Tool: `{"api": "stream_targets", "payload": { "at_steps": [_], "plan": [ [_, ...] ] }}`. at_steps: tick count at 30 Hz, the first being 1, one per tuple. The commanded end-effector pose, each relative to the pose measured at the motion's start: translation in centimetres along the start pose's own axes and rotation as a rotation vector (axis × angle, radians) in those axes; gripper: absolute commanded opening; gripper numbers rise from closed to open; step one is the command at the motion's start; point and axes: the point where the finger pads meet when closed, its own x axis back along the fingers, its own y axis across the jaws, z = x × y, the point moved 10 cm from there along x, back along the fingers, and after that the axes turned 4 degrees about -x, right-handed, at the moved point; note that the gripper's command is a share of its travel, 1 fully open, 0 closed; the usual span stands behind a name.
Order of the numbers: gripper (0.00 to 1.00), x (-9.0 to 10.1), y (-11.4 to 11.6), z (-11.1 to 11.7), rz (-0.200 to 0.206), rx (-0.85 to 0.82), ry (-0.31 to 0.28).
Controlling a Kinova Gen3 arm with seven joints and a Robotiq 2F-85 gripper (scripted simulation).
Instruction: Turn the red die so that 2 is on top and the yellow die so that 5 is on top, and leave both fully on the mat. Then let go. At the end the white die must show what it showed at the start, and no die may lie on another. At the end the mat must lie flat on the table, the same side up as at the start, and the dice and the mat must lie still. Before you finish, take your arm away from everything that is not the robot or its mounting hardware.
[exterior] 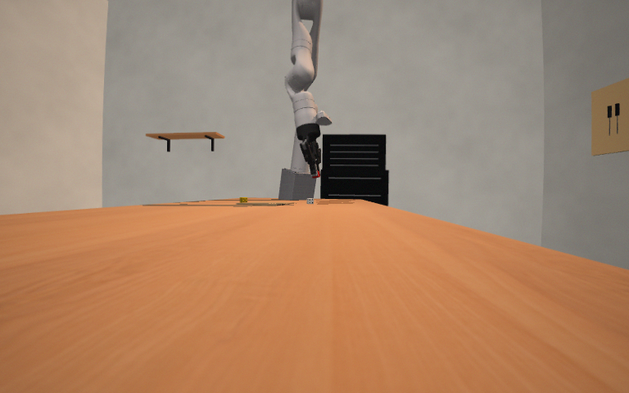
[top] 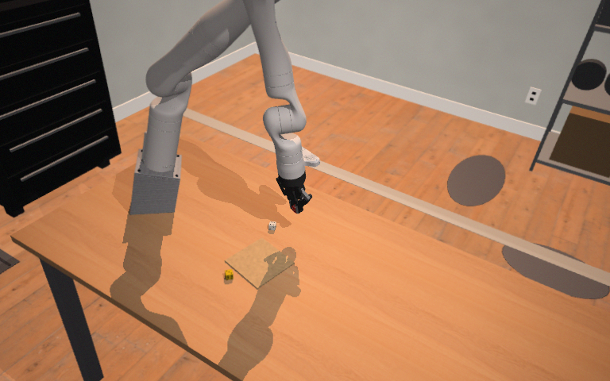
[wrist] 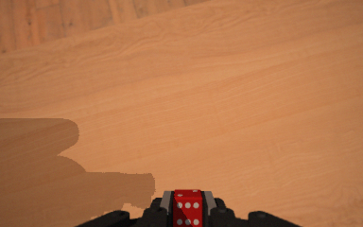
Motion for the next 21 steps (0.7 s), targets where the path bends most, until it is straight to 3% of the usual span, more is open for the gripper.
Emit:
{"api": "stream_targets", "payload": {
  "at_steps": [1,3,7,18,21],
  "plan": [
    [0.15,0.4,0.8,-2.2,-0.009,-0.053,0.024],
    [0.15,0.4,0.8,-2.2,-0.009,-0.053,0.024],
    [0.15,0.5,0.9,-2.8,-0.014,-0.052,0.082],
    [0.15,-0.1,0.9,-5.2,0.001,-0.05,0.302],
    [0.15,-0.1,0.9,-5.4,0.0,-0.049,0.326]
  ]
}}
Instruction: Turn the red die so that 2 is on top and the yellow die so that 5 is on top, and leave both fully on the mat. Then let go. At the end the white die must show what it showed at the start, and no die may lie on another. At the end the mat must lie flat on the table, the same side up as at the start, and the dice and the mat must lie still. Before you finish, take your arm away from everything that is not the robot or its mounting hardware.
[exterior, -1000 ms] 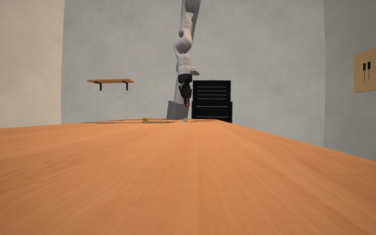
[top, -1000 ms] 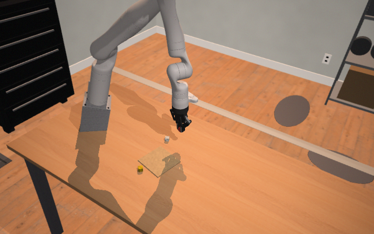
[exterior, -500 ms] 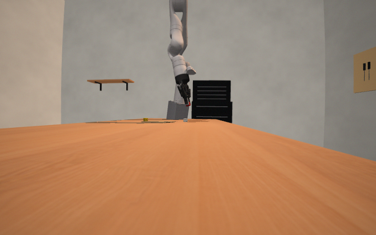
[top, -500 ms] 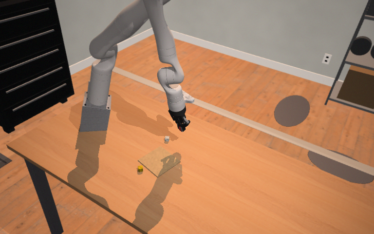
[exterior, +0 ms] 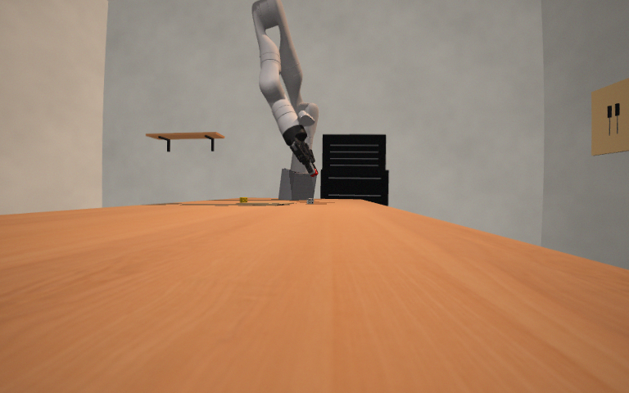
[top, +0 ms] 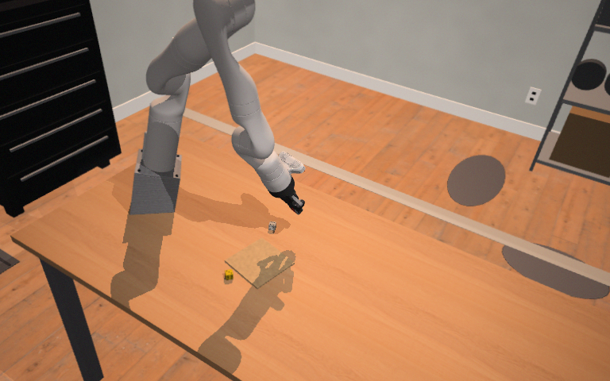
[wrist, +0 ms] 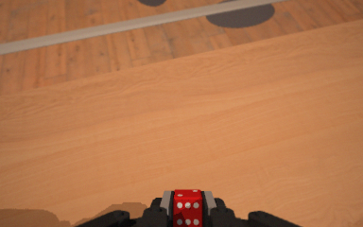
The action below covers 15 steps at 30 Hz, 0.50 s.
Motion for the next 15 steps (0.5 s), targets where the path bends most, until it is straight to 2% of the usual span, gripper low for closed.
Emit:
{"api": "stream_targets", "payload": {
  "at_steps": [1,10,14,15],
  "plan": [
    [0.15,0.3,0.2,-1.9,-0.01,-0.041,0.043],
    [0.15,-0.3,0.3,-5.0,0.003,-0.039,0.33],
    [0.15,-0.4,0.3,-6.0,0.003,-0.038,0.431],
    [0.15,-0.4,0.3,-6.0,0.003,-0.038,0.431]
  ]
}}
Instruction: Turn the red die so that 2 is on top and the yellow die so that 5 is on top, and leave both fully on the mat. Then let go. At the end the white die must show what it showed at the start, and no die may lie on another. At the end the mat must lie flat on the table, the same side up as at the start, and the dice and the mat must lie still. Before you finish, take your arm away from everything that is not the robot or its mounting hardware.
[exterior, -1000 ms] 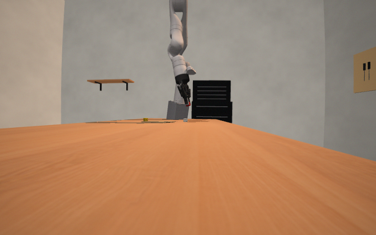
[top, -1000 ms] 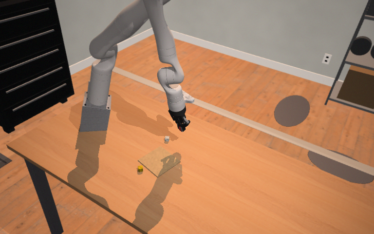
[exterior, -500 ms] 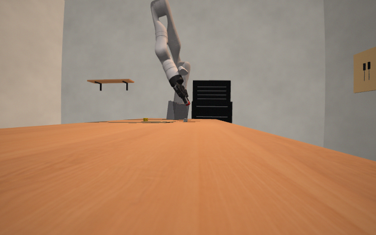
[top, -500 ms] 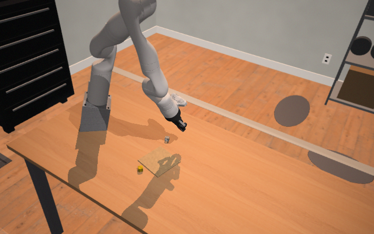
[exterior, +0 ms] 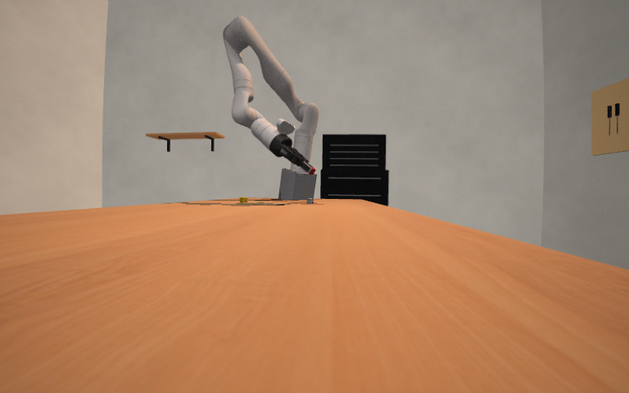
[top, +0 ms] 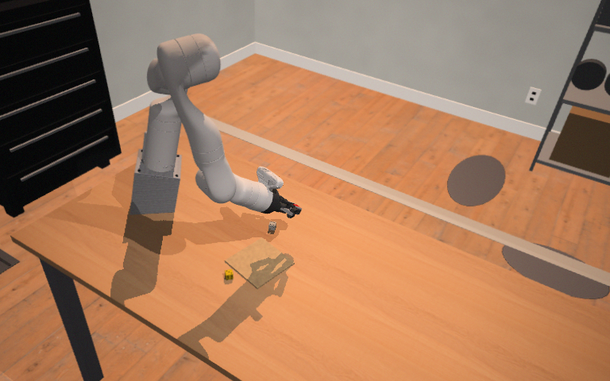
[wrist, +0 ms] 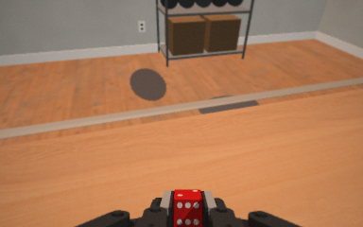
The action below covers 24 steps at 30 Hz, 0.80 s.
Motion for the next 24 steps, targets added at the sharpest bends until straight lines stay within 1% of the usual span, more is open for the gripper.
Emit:
{"api": "stream_targets", "payload": {
  "at_steps": [1,5,10,15,24],
  "plan": [
    [0.15,0.0,-0.2,-1.3,-0.009,-0.04,0.023],
    [0.15,0.0,-0.2,-2.2,-0.006,-0.04,0.098],
    [0.15,0.0,-0.2,-2.8,-0.002,-0.04,0.154],
    [0.15,0.0,-0.3,-3.1,0.0,-0.04,0.176],
    [0.15,0.0,-0.3,-3.1,0.0,-0.04,0.178]
  ]
}}
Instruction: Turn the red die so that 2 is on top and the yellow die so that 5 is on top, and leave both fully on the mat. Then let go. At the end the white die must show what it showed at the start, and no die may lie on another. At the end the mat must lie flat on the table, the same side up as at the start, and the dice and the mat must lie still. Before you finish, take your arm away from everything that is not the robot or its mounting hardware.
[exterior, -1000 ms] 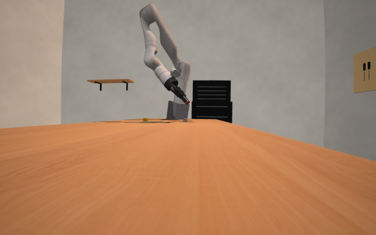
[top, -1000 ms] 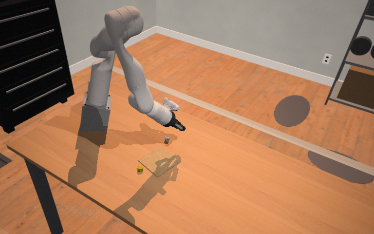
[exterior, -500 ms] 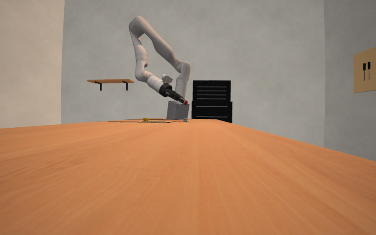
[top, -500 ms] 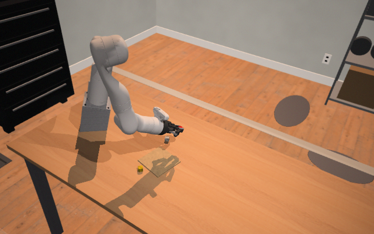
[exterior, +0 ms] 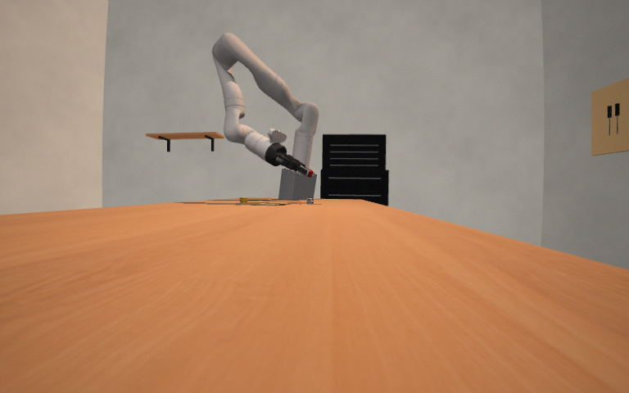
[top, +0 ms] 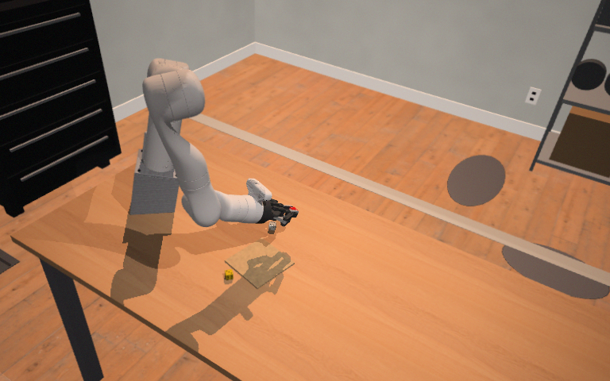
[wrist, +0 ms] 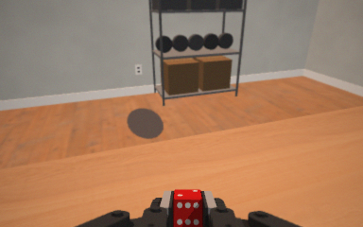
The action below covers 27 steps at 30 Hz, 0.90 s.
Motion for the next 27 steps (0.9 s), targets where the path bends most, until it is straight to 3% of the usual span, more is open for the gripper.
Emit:
{"api": "stream_targets", "payload": {
  "at_steps": [1,11,27],
  "plan": [
    [0.15,0.0,0.0,0.0,0.0,0.0,0.001],
    [0.15,-0.8,0.2,-1.4,0.004,0.0,0.0],
    [0.15,-3.3,0.6,-5.9,0.004,0.0,0.0]
  ]
}}
